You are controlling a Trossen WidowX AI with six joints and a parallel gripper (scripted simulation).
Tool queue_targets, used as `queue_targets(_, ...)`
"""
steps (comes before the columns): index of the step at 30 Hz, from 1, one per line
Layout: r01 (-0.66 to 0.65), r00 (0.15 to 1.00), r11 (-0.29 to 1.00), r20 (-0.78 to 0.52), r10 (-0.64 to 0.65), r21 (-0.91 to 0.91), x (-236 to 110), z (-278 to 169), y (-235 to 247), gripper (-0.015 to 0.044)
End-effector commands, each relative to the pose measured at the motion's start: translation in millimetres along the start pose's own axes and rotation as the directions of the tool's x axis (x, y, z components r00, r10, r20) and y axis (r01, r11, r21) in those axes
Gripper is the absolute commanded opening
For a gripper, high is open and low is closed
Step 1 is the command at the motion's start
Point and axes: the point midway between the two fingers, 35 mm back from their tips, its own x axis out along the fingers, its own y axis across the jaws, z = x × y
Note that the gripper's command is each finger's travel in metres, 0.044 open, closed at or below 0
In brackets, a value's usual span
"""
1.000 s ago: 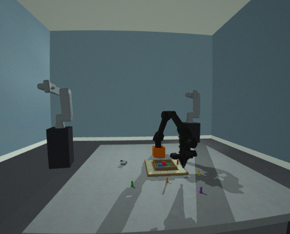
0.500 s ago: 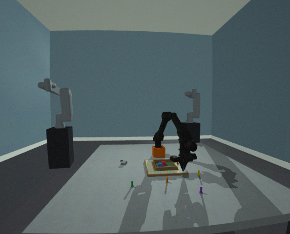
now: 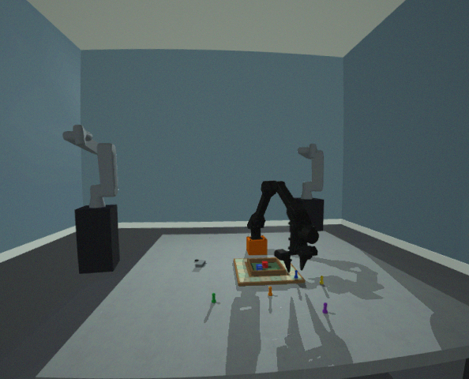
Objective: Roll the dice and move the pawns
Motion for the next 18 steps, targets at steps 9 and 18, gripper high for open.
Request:
queue_targets(9,-0.003,1.000,0.999,0.025,0.002,0.046,-64,-32,-18,0.0440)
queue_targets(18,-0.002,1.000,0.988,0.015,-0.001,0.153,-108,-142,-49,0.0440)
